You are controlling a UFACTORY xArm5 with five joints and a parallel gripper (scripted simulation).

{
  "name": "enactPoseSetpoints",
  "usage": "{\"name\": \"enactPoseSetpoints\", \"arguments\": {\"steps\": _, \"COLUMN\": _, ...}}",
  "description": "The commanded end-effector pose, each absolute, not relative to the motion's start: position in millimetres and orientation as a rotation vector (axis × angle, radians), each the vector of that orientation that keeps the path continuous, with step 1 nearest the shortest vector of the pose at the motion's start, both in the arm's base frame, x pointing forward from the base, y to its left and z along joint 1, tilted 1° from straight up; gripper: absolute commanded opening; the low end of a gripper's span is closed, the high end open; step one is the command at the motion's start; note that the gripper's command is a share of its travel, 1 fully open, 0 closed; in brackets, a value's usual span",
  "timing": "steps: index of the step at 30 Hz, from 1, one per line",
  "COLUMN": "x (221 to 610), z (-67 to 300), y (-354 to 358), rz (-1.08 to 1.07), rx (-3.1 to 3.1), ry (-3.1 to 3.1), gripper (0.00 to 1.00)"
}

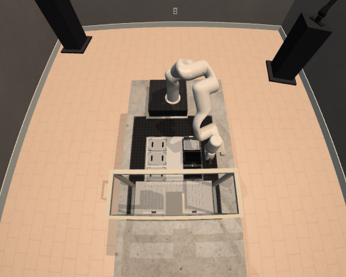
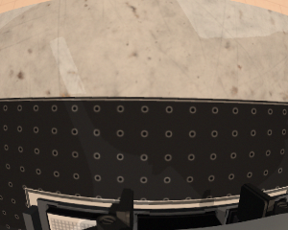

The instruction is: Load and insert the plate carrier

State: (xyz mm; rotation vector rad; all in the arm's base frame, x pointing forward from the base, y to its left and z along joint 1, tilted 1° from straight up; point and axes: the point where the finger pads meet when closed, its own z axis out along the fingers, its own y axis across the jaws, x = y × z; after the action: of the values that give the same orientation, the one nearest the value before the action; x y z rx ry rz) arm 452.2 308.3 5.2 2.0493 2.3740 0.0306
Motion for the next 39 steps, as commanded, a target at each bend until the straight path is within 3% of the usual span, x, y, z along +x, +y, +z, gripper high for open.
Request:
{"name": "enactPoseSetpoints", "arguments": {"steps": 1, "x": 453.2, "z": 1.8, "y": 309.0, "rz": 0.039, "rx": 2.055, "ry": 2.381, "gripper": 1.00}}
{"name": "enactPoseSetpoints", "arguments": {"steps": 25, "x": 453.6, "z": -34.7, "y": 309.7, "rz": 0.039, "rx": 2.055, "ry": 2.381, "gripper": 1.00}}
{"name": "enactPoseSetpoints", "arguments": {"steps": 39, "x": 453.6, "z": -38.1, "y": 309.8, "rz": 0.039, "rx": 2.055, "ry": 2.381, "gripper": 1.00}}
